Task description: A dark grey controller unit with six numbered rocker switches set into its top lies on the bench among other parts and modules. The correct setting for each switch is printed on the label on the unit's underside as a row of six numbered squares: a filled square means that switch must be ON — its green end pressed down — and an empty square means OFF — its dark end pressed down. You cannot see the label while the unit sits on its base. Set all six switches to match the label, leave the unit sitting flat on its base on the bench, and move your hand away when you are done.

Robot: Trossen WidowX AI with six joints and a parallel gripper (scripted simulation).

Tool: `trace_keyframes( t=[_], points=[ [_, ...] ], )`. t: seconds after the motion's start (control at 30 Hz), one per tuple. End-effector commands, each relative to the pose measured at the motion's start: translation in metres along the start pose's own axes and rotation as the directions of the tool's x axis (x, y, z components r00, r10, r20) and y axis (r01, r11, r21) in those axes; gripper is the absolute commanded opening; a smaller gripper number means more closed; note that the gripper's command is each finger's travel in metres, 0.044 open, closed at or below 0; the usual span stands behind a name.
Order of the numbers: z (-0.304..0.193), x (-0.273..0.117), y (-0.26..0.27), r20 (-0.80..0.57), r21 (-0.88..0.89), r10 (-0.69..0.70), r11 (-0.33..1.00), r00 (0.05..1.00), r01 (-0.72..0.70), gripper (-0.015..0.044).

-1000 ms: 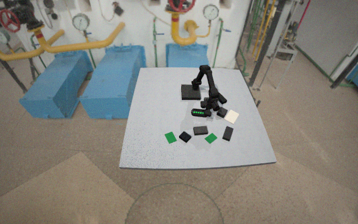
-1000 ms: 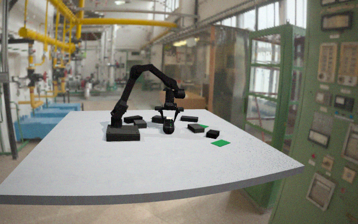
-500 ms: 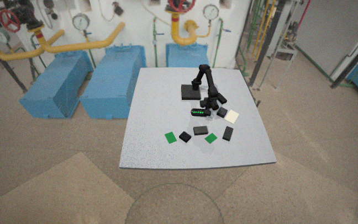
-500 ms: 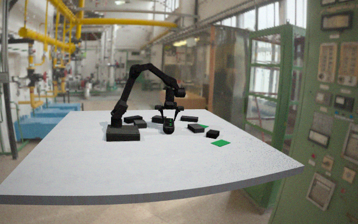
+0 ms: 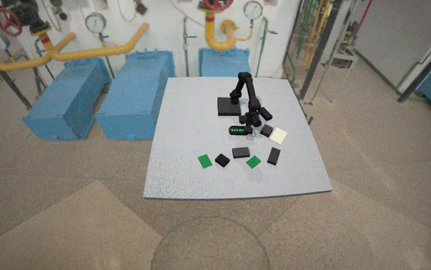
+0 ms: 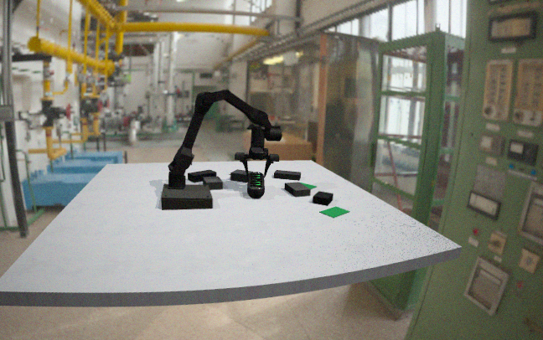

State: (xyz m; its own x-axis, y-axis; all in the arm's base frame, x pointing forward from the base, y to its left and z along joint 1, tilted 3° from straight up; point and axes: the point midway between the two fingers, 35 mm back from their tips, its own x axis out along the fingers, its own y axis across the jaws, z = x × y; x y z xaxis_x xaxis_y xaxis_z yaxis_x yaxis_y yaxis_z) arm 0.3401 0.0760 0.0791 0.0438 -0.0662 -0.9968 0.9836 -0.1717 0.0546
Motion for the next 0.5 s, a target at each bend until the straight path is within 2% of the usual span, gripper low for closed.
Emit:
trace_keyframes(
  t=[0.0, 0.47],
  points=[
    [0.0046, -0.0071, 0.0002, -0.009, 0.001, 0.009, 1.0, 1.0, -0.009, 0.0336],
    [0.0129, -0.0153, 0.0002, -0.037, 0.001, 0.009, 1.0, 0.999, -0.009, 0.0336]
  ],
)
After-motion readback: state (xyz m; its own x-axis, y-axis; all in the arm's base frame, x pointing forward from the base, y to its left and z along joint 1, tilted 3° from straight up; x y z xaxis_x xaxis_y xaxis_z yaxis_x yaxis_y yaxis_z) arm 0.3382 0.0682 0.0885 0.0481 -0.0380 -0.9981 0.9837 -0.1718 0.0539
